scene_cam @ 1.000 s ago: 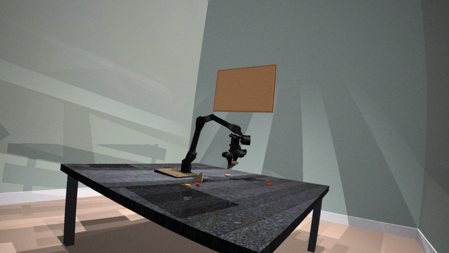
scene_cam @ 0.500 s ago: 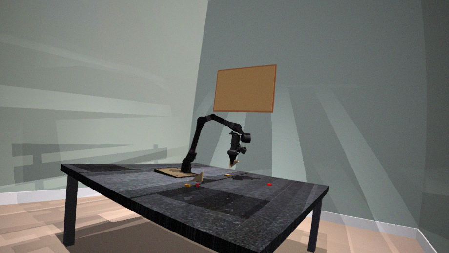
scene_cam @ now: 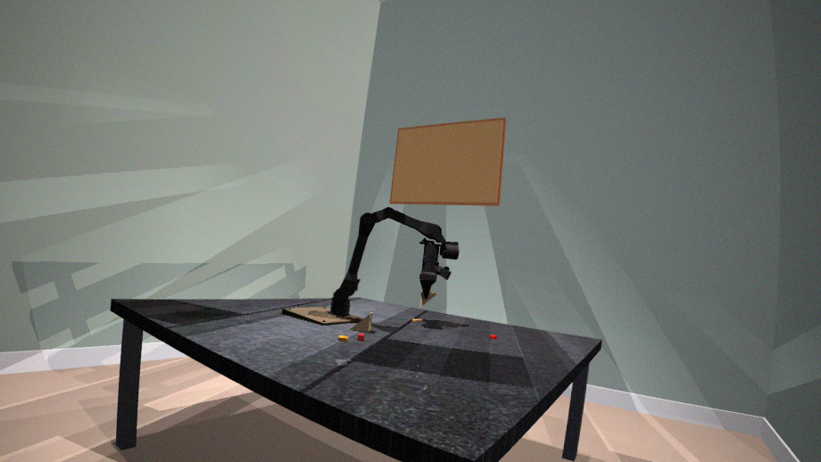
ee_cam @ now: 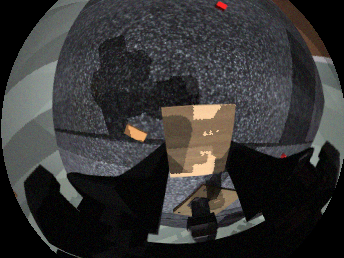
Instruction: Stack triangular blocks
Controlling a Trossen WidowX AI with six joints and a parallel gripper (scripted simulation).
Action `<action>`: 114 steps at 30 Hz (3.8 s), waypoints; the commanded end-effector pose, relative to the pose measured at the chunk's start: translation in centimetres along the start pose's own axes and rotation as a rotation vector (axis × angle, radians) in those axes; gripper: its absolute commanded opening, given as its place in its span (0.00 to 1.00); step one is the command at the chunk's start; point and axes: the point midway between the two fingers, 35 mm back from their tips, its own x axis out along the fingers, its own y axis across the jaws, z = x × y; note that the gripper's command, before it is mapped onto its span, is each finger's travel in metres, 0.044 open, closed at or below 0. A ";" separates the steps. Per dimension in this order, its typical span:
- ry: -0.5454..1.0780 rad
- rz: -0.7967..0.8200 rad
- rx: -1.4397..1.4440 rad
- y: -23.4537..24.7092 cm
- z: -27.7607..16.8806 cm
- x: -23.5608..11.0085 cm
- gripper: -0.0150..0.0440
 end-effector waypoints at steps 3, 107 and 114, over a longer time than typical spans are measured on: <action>-0.001 -0.005 0.003 -2.9 -0.6 -0.6 0.25; 0.020 -0.027 -0.002 -23.1 -23.5 1.6 0.25; 0.019 -0.027 -0.002 -23.1 -23.1 2.5 0.25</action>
